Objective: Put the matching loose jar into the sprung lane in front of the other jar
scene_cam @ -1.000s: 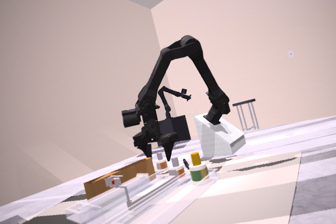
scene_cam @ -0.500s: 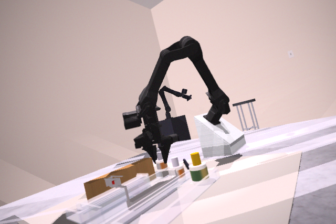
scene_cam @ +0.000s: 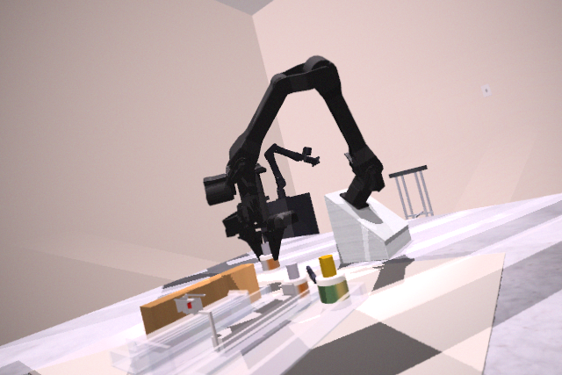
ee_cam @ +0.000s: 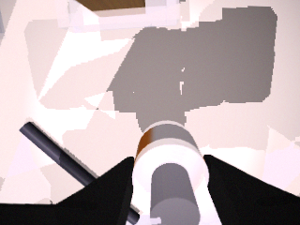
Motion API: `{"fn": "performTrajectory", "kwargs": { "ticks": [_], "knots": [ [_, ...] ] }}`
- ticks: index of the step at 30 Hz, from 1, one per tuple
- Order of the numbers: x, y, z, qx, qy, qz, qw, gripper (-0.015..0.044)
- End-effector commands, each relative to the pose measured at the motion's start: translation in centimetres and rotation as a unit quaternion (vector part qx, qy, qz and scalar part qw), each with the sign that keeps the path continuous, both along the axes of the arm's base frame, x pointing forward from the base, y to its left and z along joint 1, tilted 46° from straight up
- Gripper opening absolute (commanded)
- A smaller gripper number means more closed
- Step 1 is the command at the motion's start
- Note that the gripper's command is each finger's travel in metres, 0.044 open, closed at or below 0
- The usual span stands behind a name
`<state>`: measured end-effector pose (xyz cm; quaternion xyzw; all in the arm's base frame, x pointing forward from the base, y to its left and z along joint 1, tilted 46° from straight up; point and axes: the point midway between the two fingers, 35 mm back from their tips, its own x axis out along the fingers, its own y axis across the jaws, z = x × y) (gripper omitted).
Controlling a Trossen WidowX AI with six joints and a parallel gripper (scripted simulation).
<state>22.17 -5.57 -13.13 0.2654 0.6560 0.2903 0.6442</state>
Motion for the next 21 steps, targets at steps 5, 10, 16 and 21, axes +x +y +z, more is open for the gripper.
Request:
{"fn": "performTrajectory", "kwargs": {
  "ticks": [5, 10, 16, 21],
  "knots": [
    [0.2, -4.4, 4.6, -0.007, -0.009, 0.001, 1.000, 0.0000],
    [0.0, -5.1, 5.5, -0.006, -0.009, 0.002, 1.000, 0.0000],
    [0.9, -3.9, 6.2, -0.011, -0.009, 0.007, 1.000, 0.0000],
    [2.1, -1.8, 7.3, -0.016, -0.010, 0.014, 1.000, 0.0000]
  ]
}}
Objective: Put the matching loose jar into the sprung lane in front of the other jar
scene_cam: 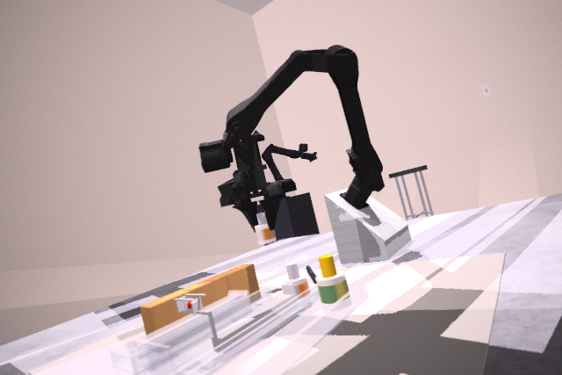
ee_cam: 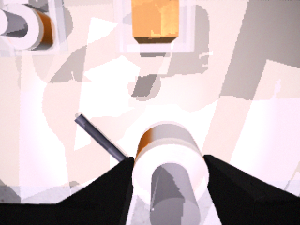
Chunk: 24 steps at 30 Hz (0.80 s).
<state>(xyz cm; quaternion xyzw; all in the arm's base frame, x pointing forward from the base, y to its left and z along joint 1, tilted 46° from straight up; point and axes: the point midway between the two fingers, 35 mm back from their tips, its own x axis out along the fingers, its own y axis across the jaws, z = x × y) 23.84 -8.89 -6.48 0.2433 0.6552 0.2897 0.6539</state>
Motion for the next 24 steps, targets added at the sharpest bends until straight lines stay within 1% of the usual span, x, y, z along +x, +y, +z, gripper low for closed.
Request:
{"fn": "performTrajectory", "kwargs": {
  "ticks": [1, 13, 21, 24],
  "knots": [
    [0.8, 2.0, 0.8, -0.001, 0.004, 0.002, 1.000, 0.0000],
    [3.4, 7.8, 3.8, 0.000, 0.006, -0.012, 1.000, 0.0000],
    [4.2, 12.1, 5.9, 0.012, 0.009, -0.015, 1.000, 0.0000],
    [4.3, 12.9, 6.3, 0.016, 0.010, -0.015, 1.000, 0.0000]
  ]
}}
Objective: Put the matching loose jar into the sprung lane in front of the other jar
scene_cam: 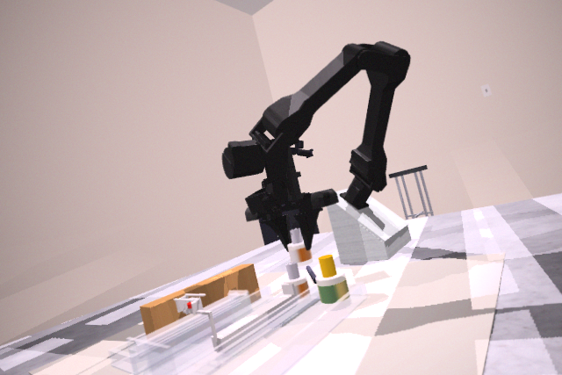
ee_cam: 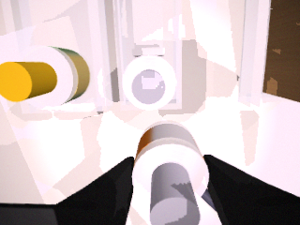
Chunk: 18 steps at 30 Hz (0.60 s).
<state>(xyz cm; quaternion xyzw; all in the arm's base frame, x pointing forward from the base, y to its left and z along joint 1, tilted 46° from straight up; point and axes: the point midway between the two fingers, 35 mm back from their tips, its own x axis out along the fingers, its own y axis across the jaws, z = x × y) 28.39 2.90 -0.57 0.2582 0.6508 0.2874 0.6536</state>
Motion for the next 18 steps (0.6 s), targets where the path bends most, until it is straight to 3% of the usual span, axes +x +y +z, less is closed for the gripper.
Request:
{"fn": "performTrajectory", "kwargs": {
  "ticks": [1, 18],
  "knots": [
    [-0.3, 1.1, 0.4, 0.006, 0.007, -0.003, 1.000, 0.0000],
    [-0.2, 2.9, -1.3, 0.007, 0.007, -0.003, 1.000, 0.0000]
  ]
}}
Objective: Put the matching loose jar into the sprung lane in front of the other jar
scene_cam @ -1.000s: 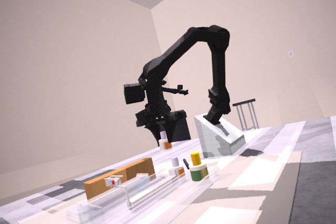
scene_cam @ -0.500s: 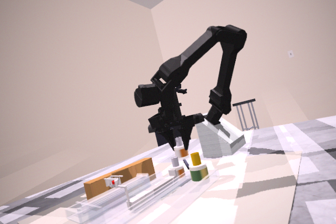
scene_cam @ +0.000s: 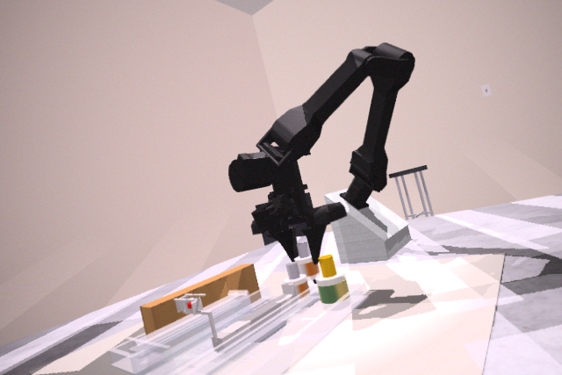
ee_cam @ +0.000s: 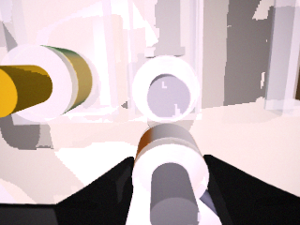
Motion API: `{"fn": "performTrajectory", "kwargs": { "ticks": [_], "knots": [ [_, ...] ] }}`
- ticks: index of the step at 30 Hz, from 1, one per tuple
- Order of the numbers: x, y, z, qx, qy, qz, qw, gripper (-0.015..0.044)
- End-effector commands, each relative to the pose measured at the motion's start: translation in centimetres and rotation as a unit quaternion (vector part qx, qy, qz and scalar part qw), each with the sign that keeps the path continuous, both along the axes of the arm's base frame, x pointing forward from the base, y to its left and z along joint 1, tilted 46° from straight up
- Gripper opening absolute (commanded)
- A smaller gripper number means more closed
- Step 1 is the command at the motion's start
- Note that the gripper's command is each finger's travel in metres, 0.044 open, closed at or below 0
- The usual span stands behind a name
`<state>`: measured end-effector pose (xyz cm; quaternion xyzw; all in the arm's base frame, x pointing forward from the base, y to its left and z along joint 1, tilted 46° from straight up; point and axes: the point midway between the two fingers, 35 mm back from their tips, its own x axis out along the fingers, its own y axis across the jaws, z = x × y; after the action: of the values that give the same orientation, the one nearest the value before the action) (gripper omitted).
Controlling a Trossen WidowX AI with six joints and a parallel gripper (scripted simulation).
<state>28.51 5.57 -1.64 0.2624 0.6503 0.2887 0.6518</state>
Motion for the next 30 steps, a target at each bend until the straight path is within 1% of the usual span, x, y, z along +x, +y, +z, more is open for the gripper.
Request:
{"fn": "performTrajectory", "kwargs": {
  "ticks": [1, 30],
  "knots": [
    [-0.2, 0.2, -0.2, 0.002, 0.006, -0.002, 1.000, 0.0000],
    [0.9, 0.3, -0.2, 0.002, 0.005, -0.002, 1.000, 0.0000]
  ]
}}
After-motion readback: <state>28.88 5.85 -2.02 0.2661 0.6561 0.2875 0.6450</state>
